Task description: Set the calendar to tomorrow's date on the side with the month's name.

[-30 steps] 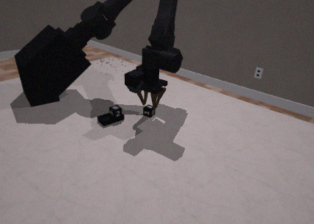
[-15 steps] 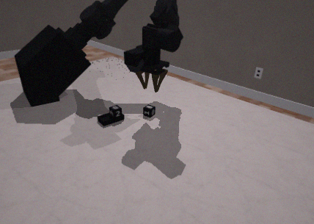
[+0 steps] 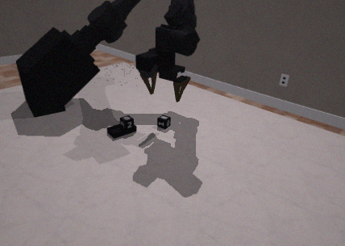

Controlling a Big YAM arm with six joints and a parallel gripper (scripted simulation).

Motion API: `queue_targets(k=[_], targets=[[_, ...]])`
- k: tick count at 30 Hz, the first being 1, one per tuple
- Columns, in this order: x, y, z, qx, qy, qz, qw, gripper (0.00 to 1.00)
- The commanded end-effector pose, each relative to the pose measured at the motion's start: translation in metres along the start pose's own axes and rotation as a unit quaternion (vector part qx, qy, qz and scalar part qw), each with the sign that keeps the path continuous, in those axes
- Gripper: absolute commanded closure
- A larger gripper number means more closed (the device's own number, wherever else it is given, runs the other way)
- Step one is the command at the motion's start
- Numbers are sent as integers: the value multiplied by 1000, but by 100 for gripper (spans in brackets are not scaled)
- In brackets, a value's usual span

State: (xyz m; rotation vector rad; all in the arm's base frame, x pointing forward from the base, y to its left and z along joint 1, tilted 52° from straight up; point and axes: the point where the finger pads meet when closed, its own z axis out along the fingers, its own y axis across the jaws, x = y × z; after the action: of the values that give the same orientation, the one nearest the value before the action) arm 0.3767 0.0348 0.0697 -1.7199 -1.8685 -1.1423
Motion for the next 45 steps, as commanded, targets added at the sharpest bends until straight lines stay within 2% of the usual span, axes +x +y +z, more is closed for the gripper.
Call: queue_targets(k=[1,14,17,21,24,25,33,39,41,43,44,45], targets=[[-4,12,-8,-14,-5,-13,1000,0],[-4,12,-8,-14,-5,-19,1000,0],[-4,11,-5,-11,-4,-50,999,0],[-1,7,2,-3,-1,-140,990,0],[-1,6,2,-3,-1,-146,989,0],[1,2,4,4,3,-173,985,0],[0,3,6,-1,0,-296,955,0],[-1,4,8,-1,0,-395,919,0],[-1,4,8,-1,0,-395,919,0],[0,3,8,0,1,-443,897,0],[0,2,9,0,2,-456,890,0],[0,2,9,0,2,-457,889,0]])
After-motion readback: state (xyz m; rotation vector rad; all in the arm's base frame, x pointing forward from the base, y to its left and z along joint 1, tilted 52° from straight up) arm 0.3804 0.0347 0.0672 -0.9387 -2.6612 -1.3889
